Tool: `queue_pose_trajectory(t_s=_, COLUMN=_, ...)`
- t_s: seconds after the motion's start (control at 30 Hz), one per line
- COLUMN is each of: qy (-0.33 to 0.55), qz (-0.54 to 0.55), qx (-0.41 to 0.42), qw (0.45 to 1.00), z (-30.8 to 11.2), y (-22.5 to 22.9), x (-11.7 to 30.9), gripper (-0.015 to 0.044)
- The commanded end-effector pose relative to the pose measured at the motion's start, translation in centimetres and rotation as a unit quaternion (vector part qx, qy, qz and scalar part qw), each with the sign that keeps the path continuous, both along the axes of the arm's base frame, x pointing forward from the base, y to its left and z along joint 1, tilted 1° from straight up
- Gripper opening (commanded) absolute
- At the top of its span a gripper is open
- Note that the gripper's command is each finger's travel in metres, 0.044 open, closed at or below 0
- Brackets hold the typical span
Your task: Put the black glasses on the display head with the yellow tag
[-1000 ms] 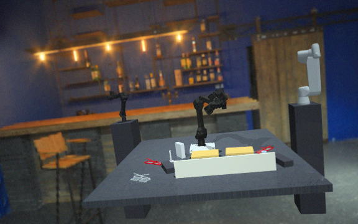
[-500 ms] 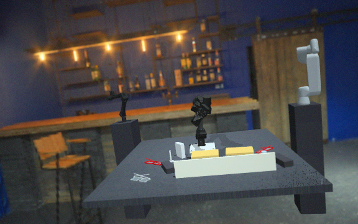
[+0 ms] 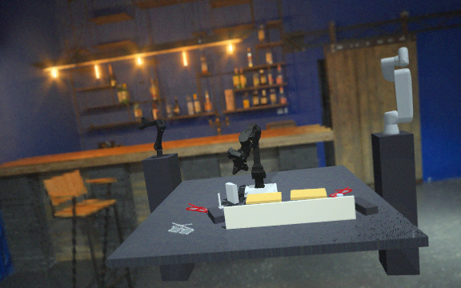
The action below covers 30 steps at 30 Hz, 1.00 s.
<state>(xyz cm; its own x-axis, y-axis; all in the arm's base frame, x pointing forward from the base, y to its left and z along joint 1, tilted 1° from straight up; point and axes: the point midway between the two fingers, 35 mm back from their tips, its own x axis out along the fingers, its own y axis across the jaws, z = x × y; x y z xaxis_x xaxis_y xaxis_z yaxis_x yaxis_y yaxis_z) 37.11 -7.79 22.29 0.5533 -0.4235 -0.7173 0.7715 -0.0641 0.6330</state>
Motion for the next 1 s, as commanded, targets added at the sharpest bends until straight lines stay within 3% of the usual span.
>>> queue_pose_trajectory(t_s=0.0, qy=0.072, qz=-0.161, qx=0.158, qw=0.972, z=-3.4, y=-3.0, x=-6.3, gripper=0.0000)
queue_pose_trajectory(t_s=0.33, qy=0.155, qz=-0.421, qx=0.344, qw=0.825, z=-5.2, y=-3.3, x=-15.6, gripper=0.0000)
queue_pose_trajectory(t_s=0.97, qy=0.155, qz=-0.424, qx=0.346, qw=0.822, z=-5.6, y=-3.3, x=-15.6, gripper=0.0000)
